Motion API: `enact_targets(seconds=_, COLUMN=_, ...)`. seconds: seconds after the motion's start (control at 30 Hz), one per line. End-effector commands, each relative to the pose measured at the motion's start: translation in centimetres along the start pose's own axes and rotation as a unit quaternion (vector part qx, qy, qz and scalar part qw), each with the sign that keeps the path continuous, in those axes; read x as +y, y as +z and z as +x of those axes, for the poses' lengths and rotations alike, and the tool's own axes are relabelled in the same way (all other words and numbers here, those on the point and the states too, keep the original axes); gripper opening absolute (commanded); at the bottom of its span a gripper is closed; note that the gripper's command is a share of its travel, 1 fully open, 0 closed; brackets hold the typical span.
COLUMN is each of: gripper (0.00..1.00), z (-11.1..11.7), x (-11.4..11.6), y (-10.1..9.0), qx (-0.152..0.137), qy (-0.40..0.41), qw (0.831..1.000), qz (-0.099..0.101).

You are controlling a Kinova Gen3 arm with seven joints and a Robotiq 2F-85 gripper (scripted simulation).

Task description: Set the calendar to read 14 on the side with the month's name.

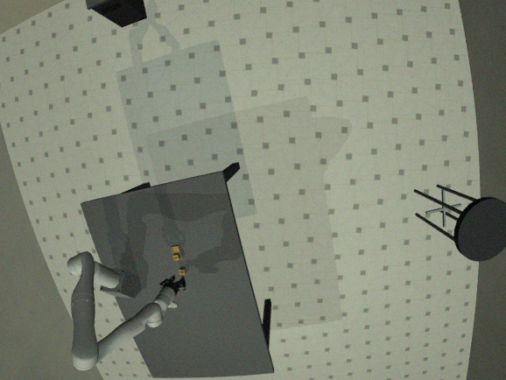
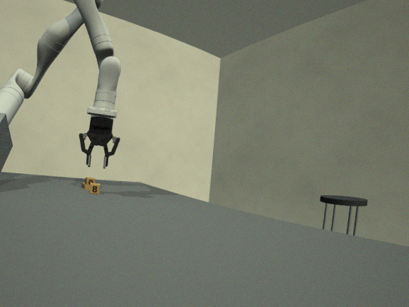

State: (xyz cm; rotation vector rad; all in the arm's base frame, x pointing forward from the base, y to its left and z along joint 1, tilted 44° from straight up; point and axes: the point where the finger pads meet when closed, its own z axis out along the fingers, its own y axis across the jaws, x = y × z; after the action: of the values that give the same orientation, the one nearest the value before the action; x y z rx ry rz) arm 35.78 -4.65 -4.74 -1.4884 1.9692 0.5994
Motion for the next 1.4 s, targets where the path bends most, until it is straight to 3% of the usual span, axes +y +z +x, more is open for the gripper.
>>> enact_targets(seconds=0.0, gripper=0.48, z=-0.1, x=0.1, y=0.4, qx=-0.001, qy=-0.001, qw=1.0, qz=-0.001)
enact_targets(seconds=0.83, gripper=0.48, z=-0.1, x=0.1, y=3.6, qx=-0.001, qy=-0.001, qw=1.0, qz=-0.001)
enact_targets(seconds=1.37, gripper=0.48, z=-0.1, x=0.1, y=4.1, qx=-0.001, qy=-0.001, qw=1.0, qz=-0.001)
